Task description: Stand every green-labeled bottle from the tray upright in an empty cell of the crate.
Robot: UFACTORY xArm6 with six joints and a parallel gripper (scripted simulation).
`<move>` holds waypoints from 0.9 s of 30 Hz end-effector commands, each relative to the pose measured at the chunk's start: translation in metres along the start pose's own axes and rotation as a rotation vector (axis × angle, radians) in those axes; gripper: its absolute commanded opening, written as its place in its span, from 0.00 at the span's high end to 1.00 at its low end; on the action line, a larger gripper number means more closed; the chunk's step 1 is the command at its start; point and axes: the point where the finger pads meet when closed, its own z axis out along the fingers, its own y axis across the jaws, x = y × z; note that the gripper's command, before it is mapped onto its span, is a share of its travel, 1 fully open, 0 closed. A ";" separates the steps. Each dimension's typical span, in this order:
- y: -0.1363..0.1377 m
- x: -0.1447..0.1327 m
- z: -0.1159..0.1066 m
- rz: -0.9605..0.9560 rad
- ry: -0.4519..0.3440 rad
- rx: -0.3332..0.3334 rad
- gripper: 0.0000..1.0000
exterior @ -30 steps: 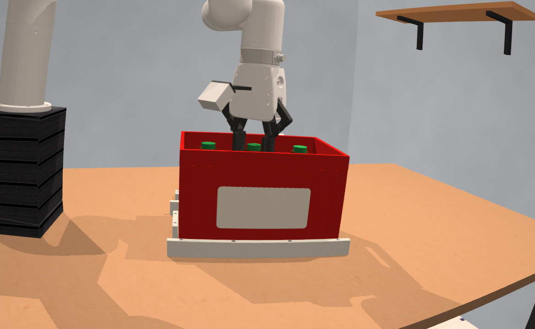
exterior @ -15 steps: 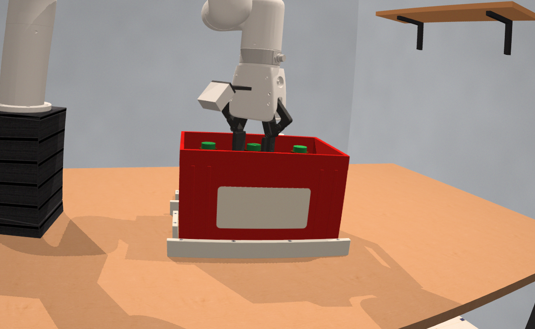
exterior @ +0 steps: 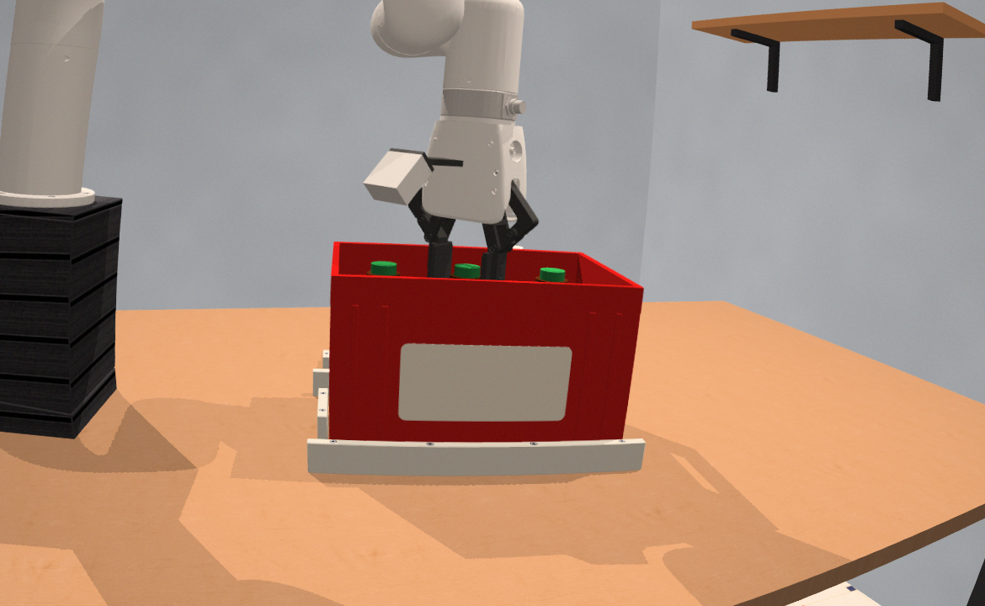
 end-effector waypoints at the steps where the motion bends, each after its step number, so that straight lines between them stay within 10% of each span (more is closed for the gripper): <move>1: -0.001 -0.001 -0.001 0.000 -0.003 0.003 0.35; 27: -0.001 -0.001 -0.029 0.000 -0.003 0.003 0.35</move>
